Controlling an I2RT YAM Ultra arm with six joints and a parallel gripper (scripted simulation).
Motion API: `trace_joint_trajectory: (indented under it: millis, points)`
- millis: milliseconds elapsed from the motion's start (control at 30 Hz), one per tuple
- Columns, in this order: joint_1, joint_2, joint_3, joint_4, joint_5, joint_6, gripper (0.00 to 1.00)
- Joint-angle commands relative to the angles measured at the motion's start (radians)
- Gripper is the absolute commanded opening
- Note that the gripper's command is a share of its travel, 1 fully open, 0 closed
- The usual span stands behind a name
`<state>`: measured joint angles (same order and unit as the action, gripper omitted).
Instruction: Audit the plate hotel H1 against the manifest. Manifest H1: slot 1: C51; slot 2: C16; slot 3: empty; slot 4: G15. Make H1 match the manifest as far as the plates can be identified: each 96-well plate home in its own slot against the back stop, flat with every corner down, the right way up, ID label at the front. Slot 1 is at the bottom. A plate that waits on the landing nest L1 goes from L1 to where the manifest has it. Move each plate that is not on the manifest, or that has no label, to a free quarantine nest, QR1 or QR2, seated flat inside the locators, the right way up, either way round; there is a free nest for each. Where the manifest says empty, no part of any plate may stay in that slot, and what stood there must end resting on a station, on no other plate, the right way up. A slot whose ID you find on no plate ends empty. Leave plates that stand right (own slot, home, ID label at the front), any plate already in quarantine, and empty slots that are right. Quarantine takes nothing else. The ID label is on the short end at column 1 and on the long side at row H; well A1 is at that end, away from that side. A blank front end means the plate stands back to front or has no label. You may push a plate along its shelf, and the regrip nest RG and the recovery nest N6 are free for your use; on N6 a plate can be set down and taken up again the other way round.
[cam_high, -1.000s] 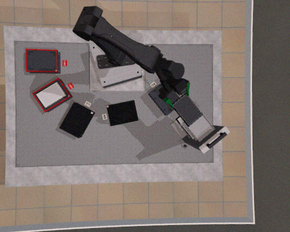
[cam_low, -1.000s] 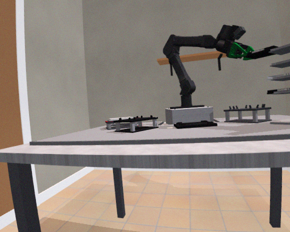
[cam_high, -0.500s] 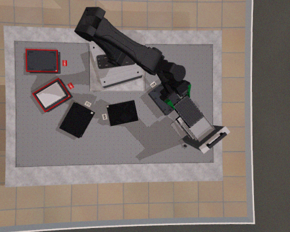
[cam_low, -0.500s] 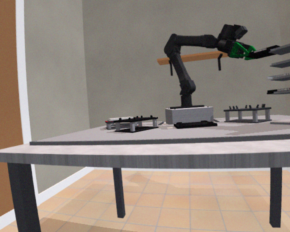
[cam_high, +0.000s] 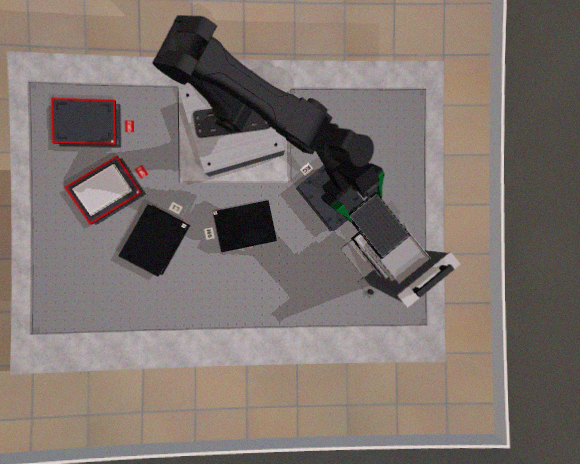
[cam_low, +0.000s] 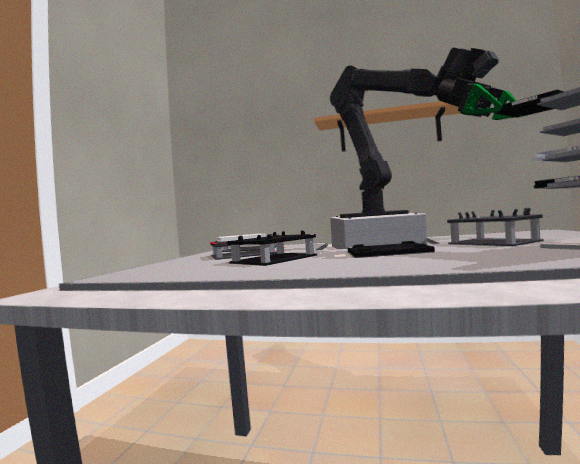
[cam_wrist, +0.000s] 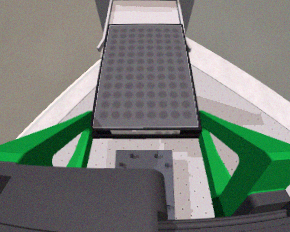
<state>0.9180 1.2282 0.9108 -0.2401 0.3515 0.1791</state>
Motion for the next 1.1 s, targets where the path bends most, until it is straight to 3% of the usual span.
trace_joint_trajectory:
  millis: [0,1067]
  points:
    - [-0.003,0.000,0.020,0.033,-0.001,-0.004,0.86]
    - [-0.017,0.038,0.028,0.065,-0.013,-0.012,0.86]
